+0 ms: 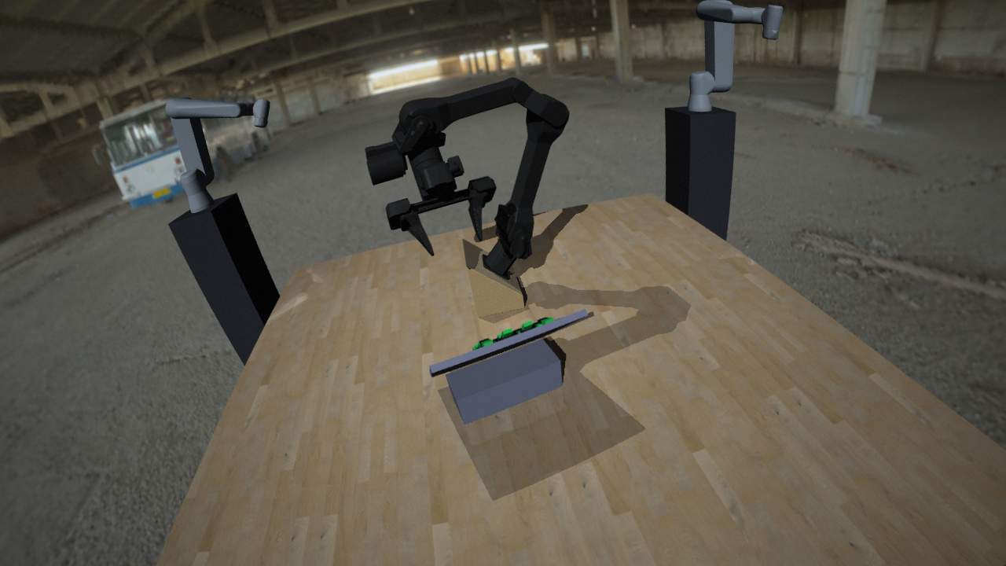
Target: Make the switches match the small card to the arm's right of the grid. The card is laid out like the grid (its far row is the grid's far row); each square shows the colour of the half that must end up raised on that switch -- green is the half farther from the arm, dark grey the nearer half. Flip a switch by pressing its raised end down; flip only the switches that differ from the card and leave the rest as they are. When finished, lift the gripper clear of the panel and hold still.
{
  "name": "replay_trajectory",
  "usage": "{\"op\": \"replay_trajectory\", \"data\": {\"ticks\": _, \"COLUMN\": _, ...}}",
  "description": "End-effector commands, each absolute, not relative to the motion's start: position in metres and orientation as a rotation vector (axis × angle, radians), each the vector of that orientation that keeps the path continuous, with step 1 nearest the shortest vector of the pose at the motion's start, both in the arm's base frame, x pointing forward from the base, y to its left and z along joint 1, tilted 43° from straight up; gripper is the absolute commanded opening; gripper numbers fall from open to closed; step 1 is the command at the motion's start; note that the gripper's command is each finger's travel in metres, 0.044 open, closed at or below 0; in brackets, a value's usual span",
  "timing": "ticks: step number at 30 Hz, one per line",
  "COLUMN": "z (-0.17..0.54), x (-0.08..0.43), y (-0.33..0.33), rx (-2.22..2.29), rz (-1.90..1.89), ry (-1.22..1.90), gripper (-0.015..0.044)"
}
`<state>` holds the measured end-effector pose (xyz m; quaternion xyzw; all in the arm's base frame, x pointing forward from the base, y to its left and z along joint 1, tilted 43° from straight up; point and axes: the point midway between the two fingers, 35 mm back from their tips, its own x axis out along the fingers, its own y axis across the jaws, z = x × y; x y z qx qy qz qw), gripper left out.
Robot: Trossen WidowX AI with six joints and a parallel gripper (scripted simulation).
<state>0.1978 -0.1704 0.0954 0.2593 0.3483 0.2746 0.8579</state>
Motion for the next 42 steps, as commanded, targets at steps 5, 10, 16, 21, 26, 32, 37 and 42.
{"op": "replay_trajectory", "data": {"ticks": 5, "z": 0.078, "x": 0.242, "y": -0.161, "rx": 0.541, "rz": 0.545, "ry": 0.747, "gripper": 0.0269}}
{"op": "replay_trajectory", "data": {"ticks": 10, "z": 0.072, "x": 0.298, "y": -0.135, "rx": 0.559, "rz": 0.560, "ry": 0.714, "gripper": 0.0137}}
{"op": "replay_trajectory", "data": {"ticks": 16, "z": 0.072, "x": 0.300, "y": -0.134, "rx": 0.561, "rz": 0.561, "ry": 0.712, "gripper": 0.0000}}
{"op": "replay_trajectory", "data": {"ticks": 21, "z": 0.061, "x": 0.314, "y": -0.120, "rx": 0.563, "rz": 0.554, "ry": 0.698, "gripper": 0.0000}}
{"op": "replay_trajectory", "data": {"ticks": 26, "z": 0.056, "x": 0.322, "y": -0.111, "rx": 0.568, "rz": 0.554, "ry": 0.686, "gripper": 0.0000}}
{"op": "replay_trajectory", "data": {"ticks": 32, "z": 0.053, "x": 0.328, "y": -0.105, "rx": 0.568, "rz": 0.555, "ry": 0.684, "gripper": 0.0000}}
{"op": "replay_trajectory", "data": {"ticks": 37, "z": 0.051, "x": 0.330, "y": -0.103, "rx": 0.568, "rz": 0.555, "ry": 0.684, "gripper": 0.0000}}
{"op": "replay_trajectory", "data": {"ticks": 42, "z": 0.048, "x": 0.334, "y": -0.098, "rx": 0.568, "rz": 0.555, "ry": 0.684, "gripper": 0.0000}}
